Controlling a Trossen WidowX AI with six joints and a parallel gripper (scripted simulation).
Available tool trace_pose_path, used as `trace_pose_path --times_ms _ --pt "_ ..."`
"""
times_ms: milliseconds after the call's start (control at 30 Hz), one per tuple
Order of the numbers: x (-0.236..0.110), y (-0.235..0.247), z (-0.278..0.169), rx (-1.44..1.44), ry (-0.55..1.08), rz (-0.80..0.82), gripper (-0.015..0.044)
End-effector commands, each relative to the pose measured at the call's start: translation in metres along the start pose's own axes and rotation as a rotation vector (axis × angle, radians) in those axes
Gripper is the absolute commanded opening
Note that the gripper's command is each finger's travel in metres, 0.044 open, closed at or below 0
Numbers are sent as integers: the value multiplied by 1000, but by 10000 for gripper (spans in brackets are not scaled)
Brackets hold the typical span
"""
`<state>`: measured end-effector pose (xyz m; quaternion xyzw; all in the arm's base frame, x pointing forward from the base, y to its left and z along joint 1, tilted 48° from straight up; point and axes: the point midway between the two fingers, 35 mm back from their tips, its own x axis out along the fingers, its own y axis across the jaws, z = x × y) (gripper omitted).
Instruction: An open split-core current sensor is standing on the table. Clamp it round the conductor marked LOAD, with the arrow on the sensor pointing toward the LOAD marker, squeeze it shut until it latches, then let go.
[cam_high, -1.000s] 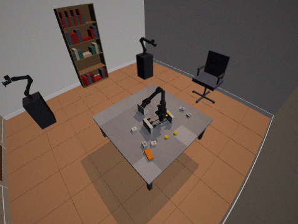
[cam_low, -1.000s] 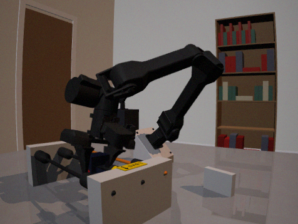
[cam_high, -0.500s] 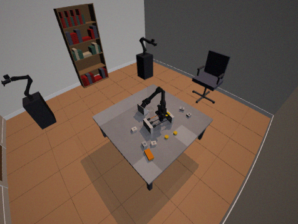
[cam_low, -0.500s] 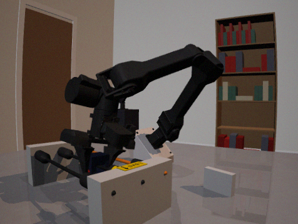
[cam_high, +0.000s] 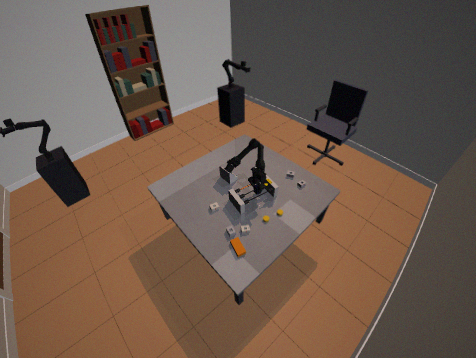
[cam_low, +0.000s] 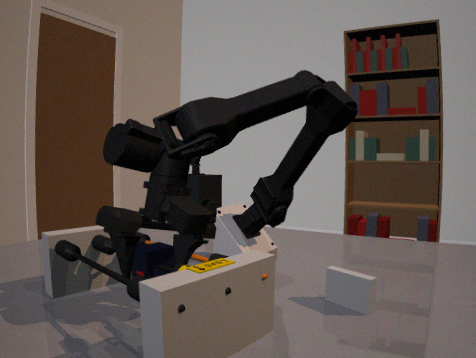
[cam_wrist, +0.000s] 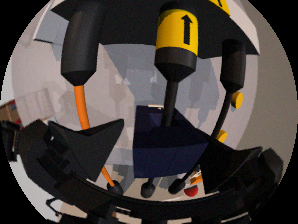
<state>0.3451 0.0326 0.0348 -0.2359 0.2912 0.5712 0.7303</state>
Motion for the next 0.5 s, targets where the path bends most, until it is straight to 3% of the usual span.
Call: trace_pose_path --times_ms 0,233,467 --pt "-3 0 0 0 0 -1 440" --pt "-105 3 6 5 -9 -49 440" --pt "-108 4 6 5 -10 -50 440"
